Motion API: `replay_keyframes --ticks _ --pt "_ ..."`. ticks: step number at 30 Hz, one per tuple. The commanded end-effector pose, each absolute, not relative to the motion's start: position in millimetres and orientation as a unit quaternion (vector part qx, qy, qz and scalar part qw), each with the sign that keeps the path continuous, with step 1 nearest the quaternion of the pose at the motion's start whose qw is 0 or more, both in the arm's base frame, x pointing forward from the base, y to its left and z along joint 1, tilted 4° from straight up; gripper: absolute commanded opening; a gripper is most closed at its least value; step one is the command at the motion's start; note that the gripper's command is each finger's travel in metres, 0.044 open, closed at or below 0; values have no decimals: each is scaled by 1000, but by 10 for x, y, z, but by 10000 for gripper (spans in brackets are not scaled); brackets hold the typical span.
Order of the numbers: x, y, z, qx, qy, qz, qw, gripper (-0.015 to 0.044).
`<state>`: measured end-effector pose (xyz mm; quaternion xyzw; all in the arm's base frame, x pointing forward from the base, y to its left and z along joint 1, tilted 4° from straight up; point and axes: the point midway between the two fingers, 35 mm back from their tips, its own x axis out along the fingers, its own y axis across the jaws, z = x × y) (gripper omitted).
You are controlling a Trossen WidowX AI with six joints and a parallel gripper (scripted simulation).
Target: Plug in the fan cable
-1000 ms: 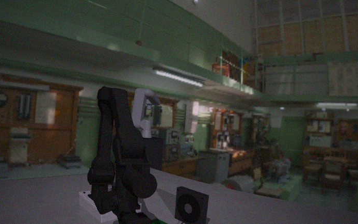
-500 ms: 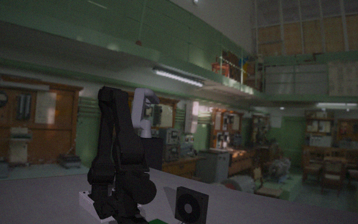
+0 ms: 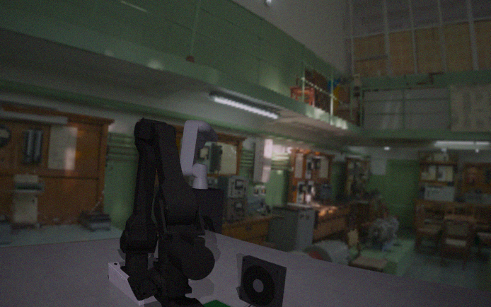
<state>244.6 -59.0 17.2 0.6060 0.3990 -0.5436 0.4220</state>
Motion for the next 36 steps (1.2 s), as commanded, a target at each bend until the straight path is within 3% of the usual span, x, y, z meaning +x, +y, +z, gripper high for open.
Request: replay_keyframes --ticks 1,25,36 --pt "2456 -597 243 607 398 -543 422 0" --pt "2375 -605 885 605 399 -544 422 0" --pt "2512 -493 916 521 490 -464 522 0"
